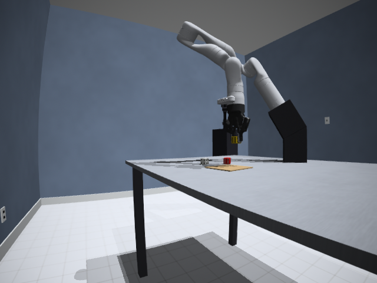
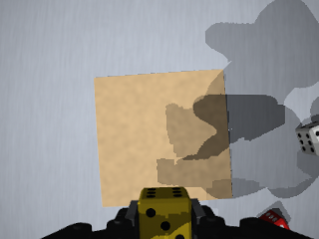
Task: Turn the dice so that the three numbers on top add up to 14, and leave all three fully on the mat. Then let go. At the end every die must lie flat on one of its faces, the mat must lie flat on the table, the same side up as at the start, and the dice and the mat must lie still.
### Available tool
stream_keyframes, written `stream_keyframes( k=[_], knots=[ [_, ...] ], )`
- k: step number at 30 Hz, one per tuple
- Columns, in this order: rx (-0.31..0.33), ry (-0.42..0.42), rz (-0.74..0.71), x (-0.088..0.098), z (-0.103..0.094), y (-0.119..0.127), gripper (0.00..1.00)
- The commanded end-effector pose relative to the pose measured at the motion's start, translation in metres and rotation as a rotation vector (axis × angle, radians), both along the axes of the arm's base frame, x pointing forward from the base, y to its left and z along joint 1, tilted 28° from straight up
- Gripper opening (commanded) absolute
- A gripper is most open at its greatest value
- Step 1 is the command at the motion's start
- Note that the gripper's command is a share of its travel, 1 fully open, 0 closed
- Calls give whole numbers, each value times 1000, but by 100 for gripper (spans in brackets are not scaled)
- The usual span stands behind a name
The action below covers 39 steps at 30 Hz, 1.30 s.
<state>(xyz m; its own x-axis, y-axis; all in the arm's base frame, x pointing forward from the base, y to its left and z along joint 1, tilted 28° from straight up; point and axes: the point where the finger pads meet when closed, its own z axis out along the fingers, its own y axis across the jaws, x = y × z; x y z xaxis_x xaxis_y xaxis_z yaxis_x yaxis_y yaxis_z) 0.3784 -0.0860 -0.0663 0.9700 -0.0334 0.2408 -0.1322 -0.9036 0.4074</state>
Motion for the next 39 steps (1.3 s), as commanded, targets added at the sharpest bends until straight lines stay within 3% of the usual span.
stream_keyframes(
  k=[1, 6, 18, 27, 39],
  knots=[
    [0, -4, -4, 2, -7, -5, 26],
    [0, -4, -4, 5, -17, -10, 26],
    [0, -4, -4, 16, -66, -34, 26],
    [0, -4, -4, 19, -80, -41, 26],
    [0, -4, -4, 19, -81, -41, 26]
  ],
)
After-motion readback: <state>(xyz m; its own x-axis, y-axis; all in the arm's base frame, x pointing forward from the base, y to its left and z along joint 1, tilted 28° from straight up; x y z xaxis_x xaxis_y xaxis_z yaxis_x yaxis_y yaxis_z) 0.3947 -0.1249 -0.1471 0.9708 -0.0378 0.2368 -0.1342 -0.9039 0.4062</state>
